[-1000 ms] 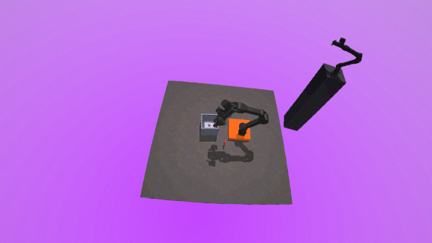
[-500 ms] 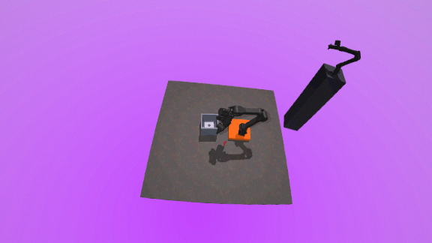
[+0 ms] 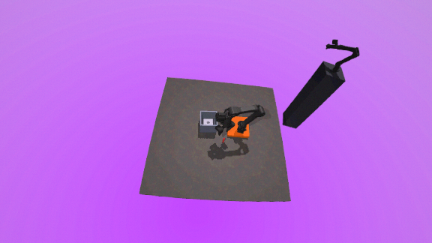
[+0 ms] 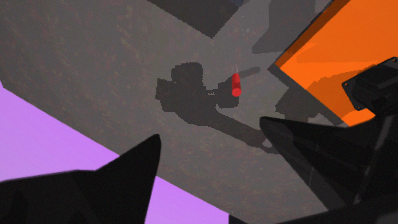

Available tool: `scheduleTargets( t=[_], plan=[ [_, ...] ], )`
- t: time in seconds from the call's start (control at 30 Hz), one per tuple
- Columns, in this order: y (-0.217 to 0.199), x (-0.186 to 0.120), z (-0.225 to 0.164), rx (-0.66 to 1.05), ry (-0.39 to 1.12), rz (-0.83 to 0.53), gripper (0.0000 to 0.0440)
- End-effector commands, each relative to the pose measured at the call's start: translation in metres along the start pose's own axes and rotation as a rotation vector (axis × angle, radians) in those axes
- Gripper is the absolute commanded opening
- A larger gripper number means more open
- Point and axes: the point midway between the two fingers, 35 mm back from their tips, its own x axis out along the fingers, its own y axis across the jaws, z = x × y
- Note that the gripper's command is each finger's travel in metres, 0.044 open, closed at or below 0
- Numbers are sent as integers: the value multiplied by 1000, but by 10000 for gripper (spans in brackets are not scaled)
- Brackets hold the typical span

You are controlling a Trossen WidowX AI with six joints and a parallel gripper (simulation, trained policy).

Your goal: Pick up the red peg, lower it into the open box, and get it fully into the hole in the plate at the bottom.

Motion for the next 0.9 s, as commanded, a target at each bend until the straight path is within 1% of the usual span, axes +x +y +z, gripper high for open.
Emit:
scheduleTargets(
  t=[0.0, 0.43, 0.87],
  plan=[
    [-8, 8, -3, 63, 12, -61, 440],
    [-28, 37, -13, 275, -9, -245, 440],
    [-44, 67, -10, 393, -77, -338, 440]
  ],
)
